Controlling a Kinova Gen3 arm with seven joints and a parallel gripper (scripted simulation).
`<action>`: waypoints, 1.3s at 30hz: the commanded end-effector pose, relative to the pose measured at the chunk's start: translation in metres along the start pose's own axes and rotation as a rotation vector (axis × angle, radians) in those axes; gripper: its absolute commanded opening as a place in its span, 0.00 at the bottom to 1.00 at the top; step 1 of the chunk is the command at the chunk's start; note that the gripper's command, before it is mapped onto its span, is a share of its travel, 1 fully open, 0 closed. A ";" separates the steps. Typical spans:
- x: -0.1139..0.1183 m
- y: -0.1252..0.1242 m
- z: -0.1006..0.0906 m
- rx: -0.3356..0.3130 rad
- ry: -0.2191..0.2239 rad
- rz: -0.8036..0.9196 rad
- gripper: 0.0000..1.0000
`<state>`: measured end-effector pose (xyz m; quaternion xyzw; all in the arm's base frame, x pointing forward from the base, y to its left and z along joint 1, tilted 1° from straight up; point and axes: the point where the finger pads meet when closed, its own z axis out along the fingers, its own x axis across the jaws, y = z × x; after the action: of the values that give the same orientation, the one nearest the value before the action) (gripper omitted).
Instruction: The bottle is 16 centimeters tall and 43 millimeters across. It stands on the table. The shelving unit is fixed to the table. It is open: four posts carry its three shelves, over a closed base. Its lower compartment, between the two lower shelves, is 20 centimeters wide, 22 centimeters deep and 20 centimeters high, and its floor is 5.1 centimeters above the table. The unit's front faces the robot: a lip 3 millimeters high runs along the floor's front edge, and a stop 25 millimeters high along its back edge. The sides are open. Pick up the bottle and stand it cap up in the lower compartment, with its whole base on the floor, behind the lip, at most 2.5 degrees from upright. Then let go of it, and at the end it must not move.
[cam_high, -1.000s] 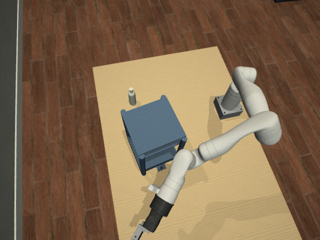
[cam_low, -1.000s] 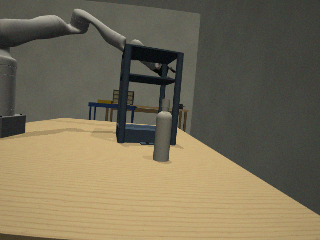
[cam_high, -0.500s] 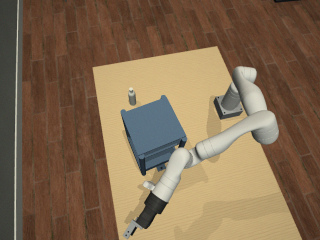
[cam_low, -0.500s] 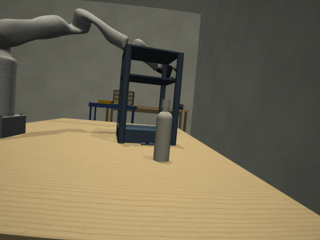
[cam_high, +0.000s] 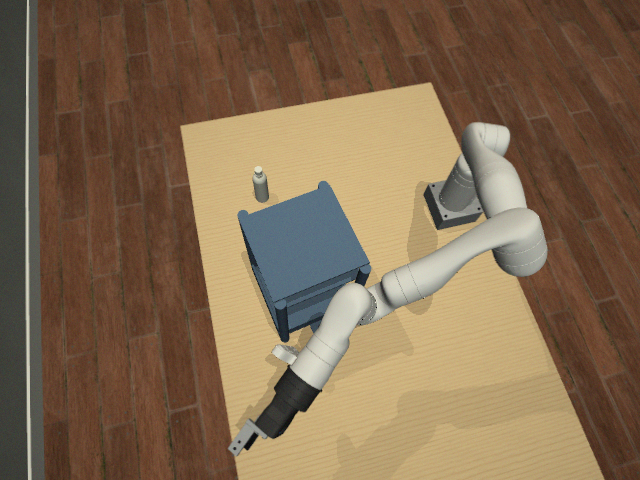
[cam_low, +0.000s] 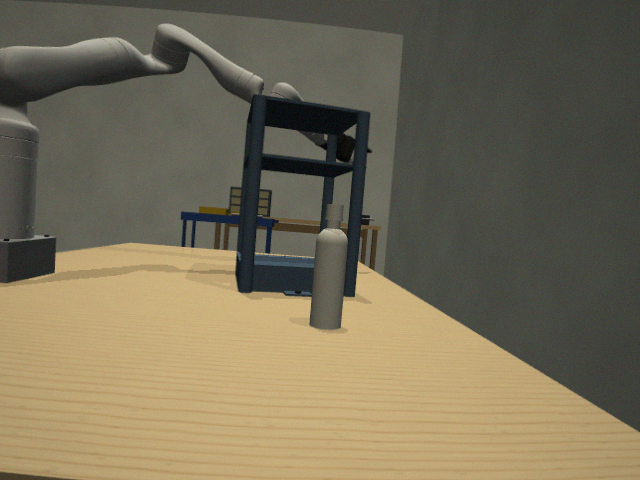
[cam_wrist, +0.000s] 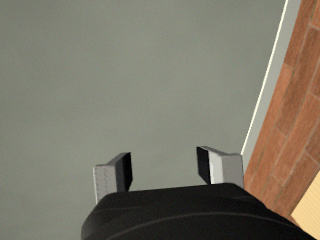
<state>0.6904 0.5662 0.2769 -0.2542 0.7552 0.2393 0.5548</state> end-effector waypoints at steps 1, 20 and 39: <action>-0.005 -0.002 0.000 0.002 -0.003 0.009 1.00; -0.005 -0.055 -0.001 0.103 0.020 0.068 1.00; -0.005 -0.091 -0.004 0.169 0.037 0.109 1.00</action>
<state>0.7390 0.5072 0.2700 -0.1842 0.7915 0.2030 0.5462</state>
